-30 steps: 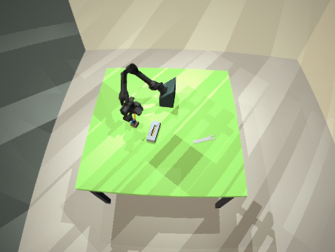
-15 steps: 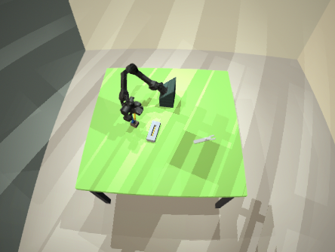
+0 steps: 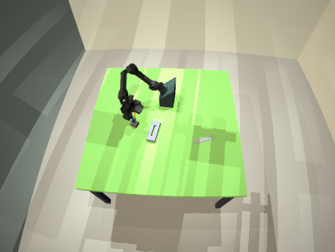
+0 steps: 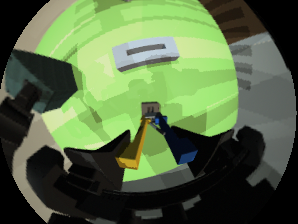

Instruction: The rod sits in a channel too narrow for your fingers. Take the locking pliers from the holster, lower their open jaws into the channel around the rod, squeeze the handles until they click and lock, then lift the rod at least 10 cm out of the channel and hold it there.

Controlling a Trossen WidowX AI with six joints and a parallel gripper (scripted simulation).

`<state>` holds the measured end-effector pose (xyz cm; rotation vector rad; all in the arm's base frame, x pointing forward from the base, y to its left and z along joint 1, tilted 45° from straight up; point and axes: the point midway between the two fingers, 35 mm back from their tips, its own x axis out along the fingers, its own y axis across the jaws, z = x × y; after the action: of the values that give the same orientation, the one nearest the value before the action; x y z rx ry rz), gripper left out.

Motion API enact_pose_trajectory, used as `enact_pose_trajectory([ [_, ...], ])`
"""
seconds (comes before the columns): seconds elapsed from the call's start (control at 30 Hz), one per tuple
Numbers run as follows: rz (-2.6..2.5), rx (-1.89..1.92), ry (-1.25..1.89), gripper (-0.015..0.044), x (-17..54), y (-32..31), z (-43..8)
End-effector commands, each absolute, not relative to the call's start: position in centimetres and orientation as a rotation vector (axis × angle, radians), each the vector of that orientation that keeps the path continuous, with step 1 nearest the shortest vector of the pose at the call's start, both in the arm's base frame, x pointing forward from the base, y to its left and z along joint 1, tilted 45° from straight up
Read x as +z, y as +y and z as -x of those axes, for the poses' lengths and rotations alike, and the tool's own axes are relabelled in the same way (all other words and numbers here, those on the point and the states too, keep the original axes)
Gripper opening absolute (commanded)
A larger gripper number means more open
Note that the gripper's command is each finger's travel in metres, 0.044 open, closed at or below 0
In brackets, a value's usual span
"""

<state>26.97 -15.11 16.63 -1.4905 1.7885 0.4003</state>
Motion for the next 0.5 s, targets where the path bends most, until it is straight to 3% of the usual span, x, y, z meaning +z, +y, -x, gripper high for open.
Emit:
enact_pose_trajectory([
  [0.0, 1.494, 0.389, 1.784, 0.0318, 17.3, -14.7, -27.2],
  [0.47, 1.554, 0.477, 1.787, 0.0318, 17.5, -13.6, -27.8],
])
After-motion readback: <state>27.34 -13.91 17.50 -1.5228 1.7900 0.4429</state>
